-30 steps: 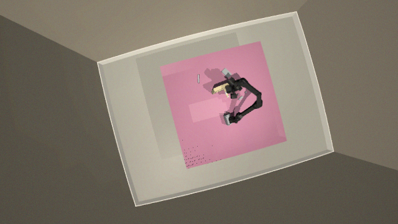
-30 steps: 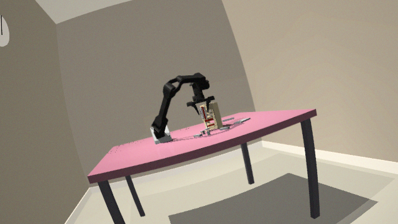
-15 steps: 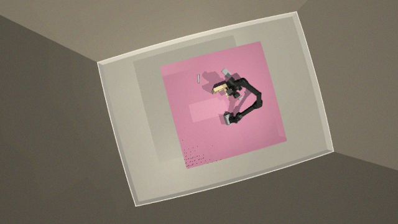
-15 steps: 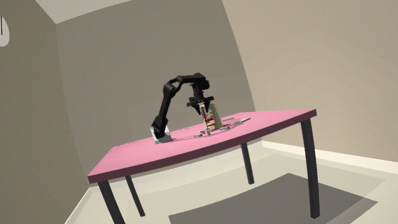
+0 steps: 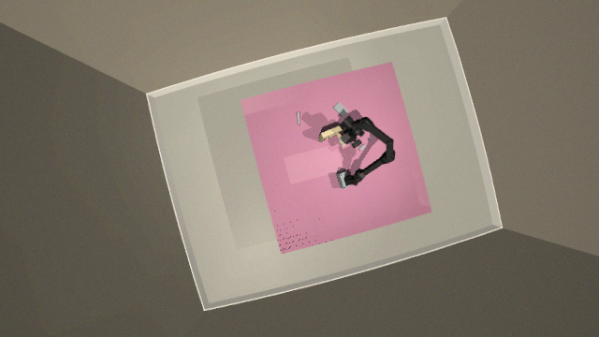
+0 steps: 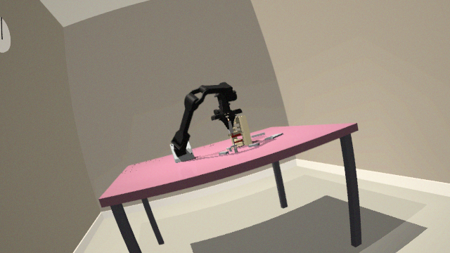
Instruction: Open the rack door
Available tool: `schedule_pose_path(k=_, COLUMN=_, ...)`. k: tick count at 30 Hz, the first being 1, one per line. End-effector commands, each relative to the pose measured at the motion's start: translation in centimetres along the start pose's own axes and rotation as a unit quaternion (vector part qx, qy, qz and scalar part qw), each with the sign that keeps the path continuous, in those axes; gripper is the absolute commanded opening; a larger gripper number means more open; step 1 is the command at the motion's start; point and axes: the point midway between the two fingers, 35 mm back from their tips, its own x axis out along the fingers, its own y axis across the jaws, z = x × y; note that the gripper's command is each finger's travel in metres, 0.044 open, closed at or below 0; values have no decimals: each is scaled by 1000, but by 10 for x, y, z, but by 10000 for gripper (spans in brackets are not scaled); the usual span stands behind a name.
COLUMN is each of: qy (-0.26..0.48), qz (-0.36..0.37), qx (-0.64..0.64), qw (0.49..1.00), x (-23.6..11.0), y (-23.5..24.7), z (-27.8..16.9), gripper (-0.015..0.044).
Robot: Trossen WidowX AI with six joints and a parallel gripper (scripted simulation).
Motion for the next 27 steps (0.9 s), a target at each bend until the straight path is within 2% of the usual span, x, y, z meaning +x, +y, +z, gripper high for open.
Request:
schedule_pose_path(k=1, qy=-1, qz=0, qx=-1, qw=1000, x=0, y=0, z=0, gripper=29)
schedule_pose_path(k=8, qy=-1, qz=0, qx=6, qw=1000, x=0, y=0, z=1, gripper=14)
schedule_pose_path(k=27, qy=-1, qz=1, qx=185, qw=983, x=0, y=17, z=12, gripper=14)
